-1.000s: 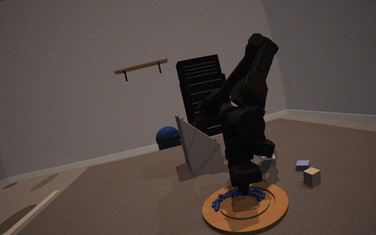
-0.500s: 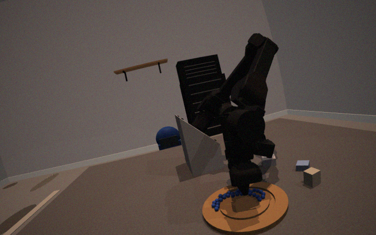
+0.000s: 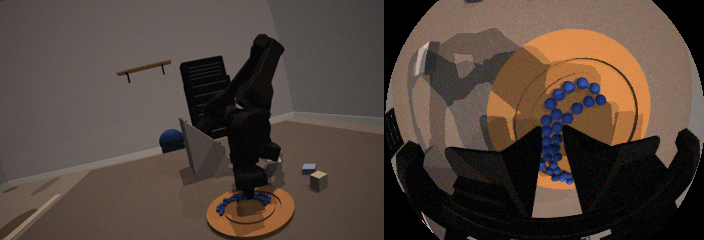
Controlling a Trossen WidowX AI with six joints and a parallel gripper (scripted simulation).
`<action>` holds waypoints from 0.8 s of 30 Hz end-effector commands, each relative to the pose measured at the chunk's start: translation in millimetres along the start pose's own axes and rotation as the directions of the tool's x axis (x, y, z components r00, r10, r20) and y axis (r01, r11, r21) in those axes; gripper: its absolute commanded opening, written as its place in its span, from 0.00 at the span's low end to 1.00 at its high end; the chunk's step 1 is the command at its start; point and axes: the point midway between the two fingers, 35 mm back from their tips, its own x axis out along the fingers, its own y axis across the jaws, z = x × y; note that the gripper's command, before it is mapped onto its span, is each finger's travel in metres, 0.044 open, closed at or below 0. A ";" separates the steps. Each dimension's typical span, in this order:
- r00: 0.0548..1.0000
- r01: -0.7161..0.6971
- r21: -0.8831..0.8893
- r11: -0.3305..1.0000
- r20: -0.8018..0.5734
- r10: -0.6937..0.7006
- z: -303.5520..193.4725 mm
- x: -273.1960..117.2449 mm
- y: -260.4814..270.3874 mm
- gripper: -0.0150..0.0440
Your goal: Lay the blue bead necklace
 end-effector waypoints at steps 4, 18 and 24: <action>1.000 0.000 -0.002 1.000 0.000 0.000 0.0 -1.8 -0.2 0.25; 1.000 -0.001 0.003 1.000 0.003 0.000 -0.1 -13.9 11.1 0.25; 1.000 -0.001 0.003 1.000 0.003 0.001 -0.1 -12.9 15.5 0.25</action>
